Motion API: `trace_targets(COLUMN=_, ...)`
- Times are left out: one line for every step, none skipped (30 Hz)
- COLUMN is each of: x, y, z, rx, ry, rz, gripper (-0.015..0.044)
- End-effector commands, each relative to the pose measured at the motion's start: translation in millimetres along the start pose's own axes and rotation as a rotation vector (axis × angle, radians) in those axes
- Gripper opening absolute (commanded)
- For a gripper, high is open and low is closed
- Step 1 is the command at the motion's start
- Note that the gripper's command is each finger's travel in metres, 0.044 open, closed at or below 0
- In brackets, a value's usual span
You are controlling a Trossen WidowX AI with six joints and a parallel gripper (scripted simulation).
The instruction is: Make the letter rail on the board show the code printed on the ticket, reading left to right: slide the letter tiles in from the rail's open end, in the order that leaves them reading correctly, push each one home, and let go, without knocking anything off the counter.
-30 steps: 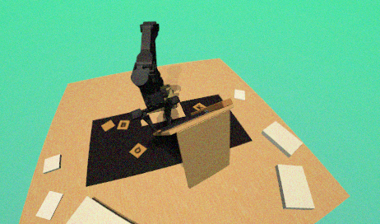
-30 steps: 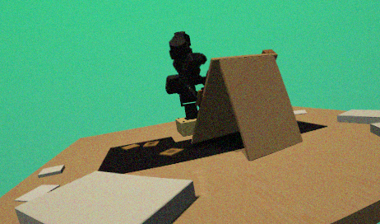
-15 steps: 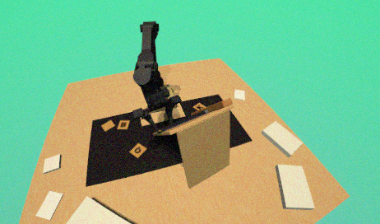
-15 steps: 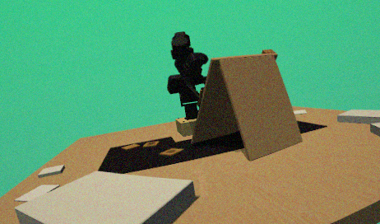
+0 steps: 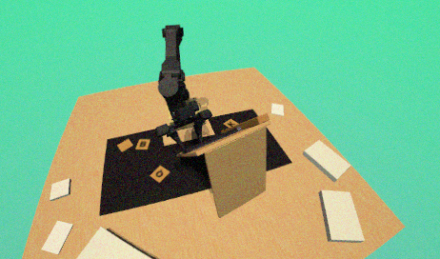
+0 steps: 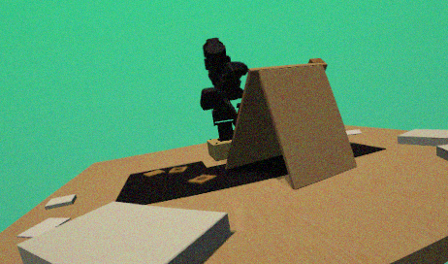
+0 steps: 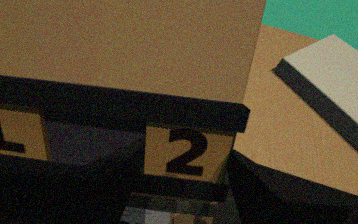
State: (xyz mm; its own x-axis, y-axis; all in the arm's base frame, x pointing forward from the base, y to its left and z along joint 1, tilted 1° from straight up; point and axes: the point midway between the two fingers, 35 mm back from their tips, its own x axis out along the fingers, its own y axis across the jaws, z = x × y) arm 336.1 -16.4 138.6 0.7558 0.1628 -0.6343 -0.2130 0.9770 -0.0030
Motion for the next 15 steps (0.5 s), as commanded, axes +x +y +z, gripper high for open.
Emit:
trace_targets(x=0.1, y=2.9, z=0.2, rx=0.003, ry=-0.001, rz=-0.002, gripper=0.0000)
trace_targets(x=0.1, y=3.4, z=0.2, rx=0.003, ry=-0.001, rz=-0.002, gripper=0.0000)
trace_targets(x=0.1, y=4.0, z=0.2, rx=0.003, ry=-0.001, rz=-0.002, gripper=0.0000)
trace_targets(x=0.1, y=4.6, z=0.2, rx=0.003, ry=-0.001, rz=-0.002, gripper=0.0000)
trace_targets(x=0.1, y=5.1, z=0.2, rx=0.003, ry=-0.001, rz=-0.002, gripper=0.0000)
trace_targets(x=0.1, y=5.7, z=0.2, rx=0.003, ry=-0.001, rz=-0.002, gripper=0.0000)
trace_targets(x=0.1, y=6.2, z=0.2, rx=0.003, ry=-0.001, rz=-0.002, gripper=0.0000)
trace_targets(x=0.1, y=6.8, z=0.2, rx=0.003, ry=-0.001, rz=-0.002, gripper=0.0000)
trace_targets(x=0.1, y=7.4, z=0.2, rx=0.003, ry=-0.001, rz=-0.002, gripper=0.0000)
trace_targets(x=0.1, y=7.9, z=0.2, rx=0.003, ry=-0.001, rz=-0.002, gripper=0.0000)
trace_targets(x=0.1, y=8.5, z=0.2, rx=0.003, ry=-0.001, rz=-0.002, gripper=0.0000)
trace_targets(x=0.1, y=9.0, z=0.2, rx=0.003, ry=-0.001, rz=-0.002, gripper=0.0000)
trace_targets(x=0.1, y=9.6, z=0.3, rx=0.004, ry=-0.001, rz=-0.002, gripper=0.0000)
trace_targets(x=0.1, y=10.1, z=0.3, rx=0.004, ry=-0.001, rz=-0.002, gripper=0.0000)
trace_targets(x=0.1, y=10.7, z=0.3, rx=0.004, ry=-0.001, rz=-0.002, gripper=0.0000)
